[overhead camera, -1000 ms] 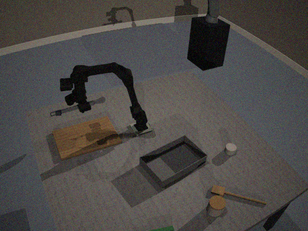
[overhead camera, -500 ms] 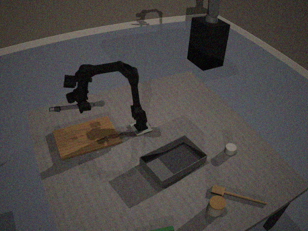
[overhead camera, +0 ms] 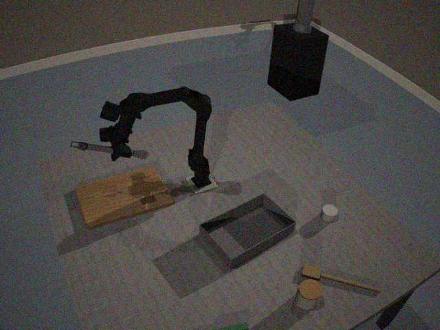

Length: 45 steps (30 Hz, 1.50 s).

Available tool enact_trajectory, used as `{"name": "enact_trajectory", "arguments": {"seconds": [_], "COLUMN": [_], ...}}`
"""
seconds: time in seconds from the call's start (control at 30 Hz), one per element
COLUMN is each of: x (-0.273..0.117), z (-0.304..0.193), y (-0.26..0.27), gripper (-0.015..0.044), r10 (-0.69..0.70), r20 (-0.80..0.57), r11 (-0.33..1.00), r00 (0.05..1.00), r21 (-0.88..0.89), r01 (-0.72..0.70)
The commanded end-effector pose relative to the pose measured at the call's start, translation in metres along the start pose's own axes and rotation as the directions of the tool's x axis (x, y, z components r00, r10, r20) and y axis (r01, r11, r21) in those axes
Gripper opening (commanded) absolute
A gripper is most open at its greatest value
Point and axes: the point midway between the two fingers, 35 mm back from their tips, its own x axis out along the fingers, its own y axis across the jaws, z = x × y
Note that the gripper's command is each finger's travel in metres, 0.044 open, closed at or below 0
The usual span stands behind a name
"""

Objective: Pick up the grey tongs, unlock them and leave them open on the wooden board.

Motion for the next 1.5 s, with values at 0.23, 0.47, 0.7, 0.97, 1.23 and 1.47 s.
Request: {"name": "enact_trajectory", "arguments": {"seconds": [0.23, 0.47, 0.7, 0.97, 1.23, 1.47], "x": [-0.006, -0.01, -0.015, -0.021, -0.027, -0.029], "z": [0.0, -0.003, -0.007, -0.014, -0.023, -0.028], "y": [-0.002, -0.002, -0.001, 0.0, 0.004, 0.006], "gripper": [-0.015, -0.015, -0.015, -0.015, -0.015, -0.015], "r10": [0.012, 0.016, 0.022, 0.028, 0.038, 0.043], "r20": [0.216, 0.333, 0.444, 0.559, 0.661, 0.7], "r11": [1.0, 1.0, 1.0, 0.999, 0.997, 0.996], "r00": [0.976, 0.943, 0.896, 0.829, 0.75, 0.712], "r21": [0.009, 0.001, -0.016, -0.04, -0.07, -0.085], "r01": [-0.014, -0.018, -0.017, -0.007, 0.012, 0.023]}}
